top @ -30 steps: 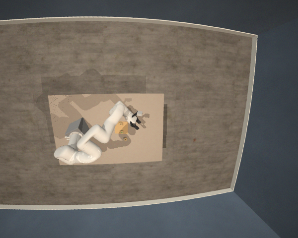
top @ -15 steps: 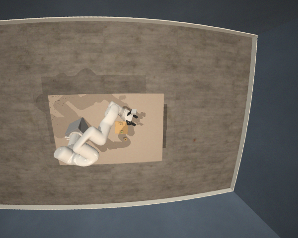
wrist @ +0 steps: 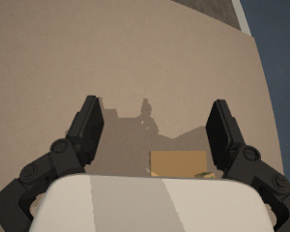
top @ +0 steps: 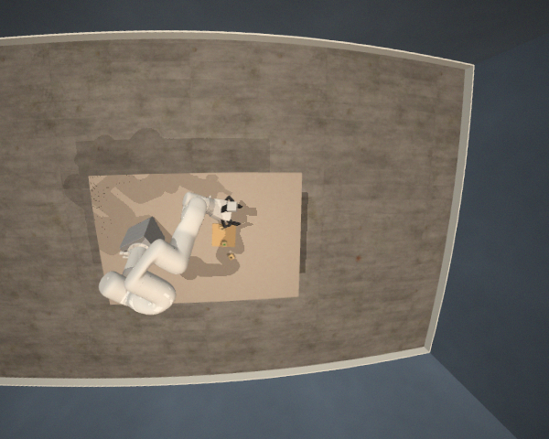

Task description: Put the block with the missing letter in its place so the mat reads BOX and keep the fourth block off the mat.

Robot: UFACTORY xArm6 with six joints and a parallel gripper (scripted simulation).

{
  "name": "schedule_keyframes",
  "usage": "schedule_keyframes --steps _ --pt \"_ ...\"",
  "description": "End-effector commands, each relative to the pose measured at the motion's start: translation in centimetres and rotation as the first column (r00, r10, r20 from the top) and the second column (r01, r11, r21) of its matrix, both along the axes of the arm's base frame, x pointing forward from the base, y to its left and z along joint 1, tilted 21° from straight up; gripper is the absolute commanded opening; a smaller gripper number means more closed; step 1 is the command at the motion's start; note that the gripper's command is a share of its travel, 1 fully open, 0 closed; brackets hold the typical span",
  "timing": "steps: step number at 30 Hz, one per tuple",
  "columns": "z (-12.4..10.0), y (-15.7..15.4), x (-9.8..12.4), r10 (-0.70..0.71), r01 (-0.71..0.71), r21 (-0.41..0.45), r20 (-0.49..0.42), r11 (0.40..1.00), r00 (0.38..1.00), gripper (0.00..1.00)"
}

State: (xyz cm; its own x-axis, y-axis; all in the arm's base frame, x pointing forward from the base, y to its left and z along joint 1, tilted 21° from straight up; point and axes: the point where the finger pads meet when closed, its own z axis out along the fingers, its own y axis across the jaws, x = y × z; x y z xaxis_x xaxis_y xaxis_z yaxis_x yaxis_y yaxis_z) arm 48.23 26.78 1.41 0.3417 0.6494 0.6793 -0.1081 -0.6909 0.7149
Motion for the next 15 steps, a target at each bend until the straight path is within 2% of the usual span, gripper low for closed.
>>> schedule_keyframes --steps 1,15 --pt "-1.3 0.5 -2.4 0.059 -0.053 0.120 -0.047 0.991 0.997 1.00" --pt "-5.1 -0.4 -10.7 0.135 -0.044 0.387 -0.212 0.921 0.968 1.00"
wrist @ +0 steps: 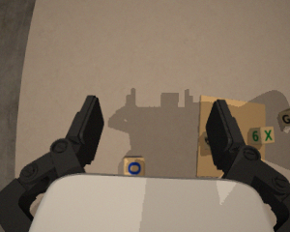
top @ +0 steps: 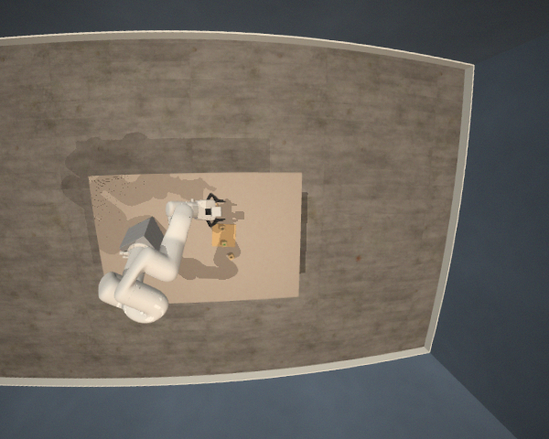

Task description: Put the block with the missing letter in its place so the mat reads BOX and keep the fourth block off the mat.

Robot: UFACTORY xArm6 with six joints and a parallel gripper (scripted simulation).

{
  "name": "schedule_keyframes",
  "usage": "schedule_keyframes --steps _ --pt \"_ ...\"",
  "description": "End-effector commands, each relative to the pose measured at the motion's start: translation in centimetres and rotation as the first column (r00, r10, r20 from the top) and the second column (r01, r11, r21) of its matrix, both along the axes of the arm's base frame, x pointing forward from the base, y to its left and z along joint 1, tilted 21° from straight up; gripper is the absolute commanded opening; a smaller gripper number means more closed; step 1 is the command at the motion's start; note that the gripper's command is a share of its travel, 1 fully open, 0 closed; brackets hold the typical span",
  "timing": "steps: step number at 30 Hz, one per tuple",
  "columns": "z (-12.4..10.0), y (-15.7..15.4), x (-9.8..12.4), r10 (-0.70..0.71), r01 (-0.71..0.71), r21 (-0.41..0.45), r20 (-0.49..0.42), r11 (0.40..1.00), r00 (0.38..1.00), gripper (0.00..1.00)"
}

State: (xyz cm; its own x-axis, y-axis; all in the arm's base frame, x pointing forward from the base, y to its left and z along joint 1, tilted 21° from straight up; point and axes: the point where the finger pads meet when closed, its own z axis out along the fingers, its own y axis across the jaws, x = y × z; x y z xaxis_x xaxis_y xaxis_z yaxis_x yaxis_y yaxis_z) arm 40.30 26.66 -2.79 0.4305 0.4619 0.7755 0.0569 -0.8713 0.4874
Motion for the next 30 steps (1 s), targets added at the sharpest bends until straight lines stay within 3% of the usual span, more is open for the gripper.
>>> schedule_keyframes --steps 1,8,30 --pt "-0.9 -0.3 -2.8 0.024 -0.018 0.096 -0.062 0.995 0.998 1.00" --pt "-1.9 -0.9 -5.4 0.025 -0.005 0.163 -0.124 0.987 0.992 1.00" --pt "-1.9 -0.9 -5.4 0.025 -0.005 0.163 -0.124 0.987 0.992 1.00"
